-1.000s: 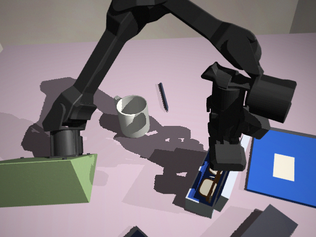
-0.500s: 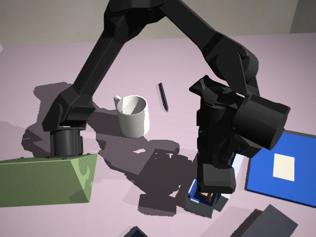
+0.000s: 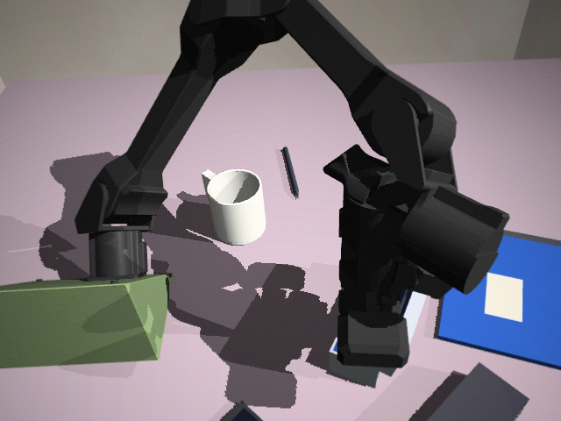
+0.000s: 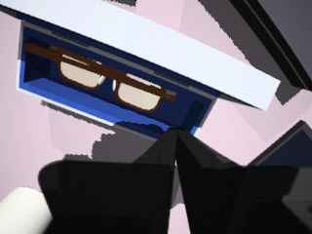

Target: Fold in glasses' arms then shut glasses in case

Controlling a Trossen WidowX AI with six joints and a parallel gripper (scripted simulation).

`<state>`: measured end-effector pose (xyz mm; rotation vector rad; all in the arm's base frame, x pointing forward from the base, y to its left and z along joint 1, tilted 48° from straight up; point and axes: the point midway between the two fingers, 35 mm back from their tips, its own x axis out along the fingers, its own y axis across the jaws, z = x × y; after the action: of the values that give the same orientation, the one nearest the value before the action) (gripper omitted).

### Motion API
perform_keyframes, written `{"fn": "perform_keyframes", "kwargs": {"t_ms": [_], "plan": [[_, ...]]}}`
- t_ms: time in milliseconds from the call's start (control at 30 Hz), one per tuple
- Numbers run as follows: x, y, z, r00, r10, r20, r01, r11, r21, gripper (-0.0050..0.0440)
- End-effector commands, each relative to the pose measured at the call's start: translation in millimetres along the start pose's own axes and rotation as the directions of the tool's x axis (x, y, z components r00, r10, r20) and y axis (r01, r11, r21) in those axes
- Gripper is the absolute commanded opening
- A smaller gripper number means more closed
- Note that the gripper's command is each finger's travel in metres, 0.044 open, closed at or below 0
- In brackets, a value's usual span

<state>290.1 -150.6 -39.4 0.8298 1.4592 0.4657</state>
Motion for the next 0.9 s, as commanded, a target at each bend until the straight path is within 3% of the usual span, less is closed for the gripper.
{"fn": "perform_keyframes", "kwargs": {"t_ms": [0,367,567,667,800,867], "plan": [[2,-9,-3,1.0,0.001,-0.005,-0.001,1.0,0.002,0.0],[6,-22,-8,1.0,0.001,-0.005,-0.001,1.0,0.002,0.0],[-42,-22,-8,1.0,0.0,-0.005,0.0,1.0,0.002,0.0],[-44,-22,-8,1.0,0.001,-0.005,-0.001,1.0,0.002,0.0],[-46,-9,-1,1.0,-0.002,-0.005,0.002,1.0,-0.009,0.0],[-49,31,19,1.0,-0.005,-0.004,0.005,0.999,-0.042,0.0]]}}
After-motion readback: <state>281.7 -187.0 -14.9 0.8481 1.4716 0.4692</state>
